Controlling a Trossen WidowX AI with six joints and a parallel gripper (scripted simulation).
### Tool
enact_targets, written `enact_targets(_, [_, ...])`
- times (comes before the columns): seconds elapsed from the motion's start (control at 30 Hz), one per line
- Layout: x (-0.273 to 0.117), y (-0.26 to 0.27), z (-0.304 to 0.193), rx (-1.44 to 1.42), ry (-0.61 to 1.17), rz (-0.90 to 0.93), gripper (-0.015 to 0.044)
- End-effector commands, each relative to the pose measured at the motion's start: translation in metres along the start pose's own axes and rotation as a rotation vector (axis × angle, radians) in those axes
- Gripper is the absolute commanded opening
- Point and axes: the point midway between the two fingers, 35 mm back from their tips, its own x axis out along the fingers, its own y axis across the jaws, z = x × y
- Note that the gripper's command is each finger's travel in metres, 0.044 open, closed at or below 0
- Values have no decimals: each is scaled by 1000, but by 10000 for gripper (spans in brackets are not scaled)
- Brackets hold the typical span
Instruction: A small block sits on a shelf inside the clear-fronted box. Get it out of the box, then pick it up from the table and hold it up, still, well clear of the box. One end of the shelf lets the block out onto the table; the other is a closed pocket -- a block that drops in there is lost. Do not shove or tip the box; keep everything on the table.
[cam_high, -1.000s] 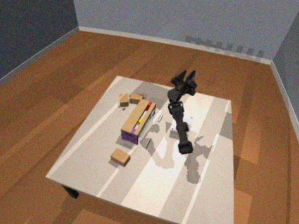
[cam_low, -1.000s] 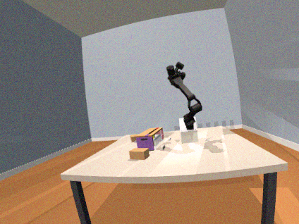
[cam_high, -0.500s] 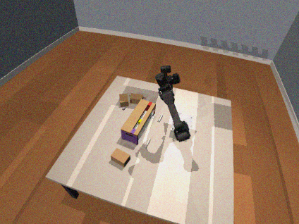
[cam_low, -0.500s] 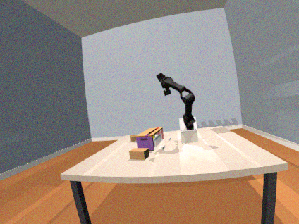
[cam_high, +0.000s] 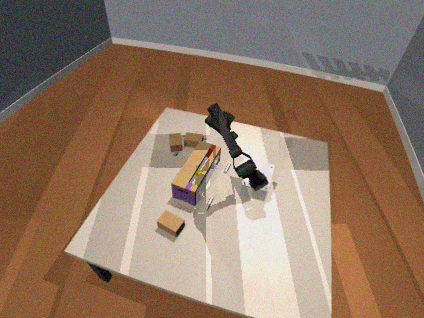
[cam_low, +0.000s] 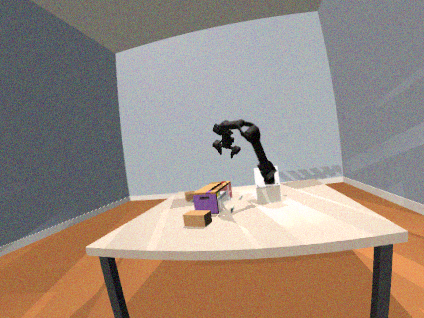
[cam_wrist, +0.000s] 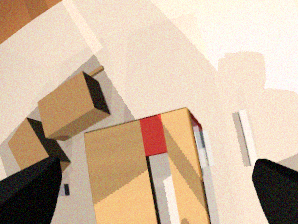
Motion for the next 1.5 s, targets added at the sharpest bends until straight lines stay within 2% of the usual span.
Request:
enact_targets(0.0, [36,-20,-49,-157,284,-179,400])
enact_targets(0.23, [70,-51,-125,-253,804,-372,400])
enact_targets(0.3, [75,-54,-139,-242,901,-390,400])
enact_targets(0.7, [77,-55,-142,-239,912,-392,400])
enact_targets(1.47, [107,-70,-159,-239,911,-390,400])
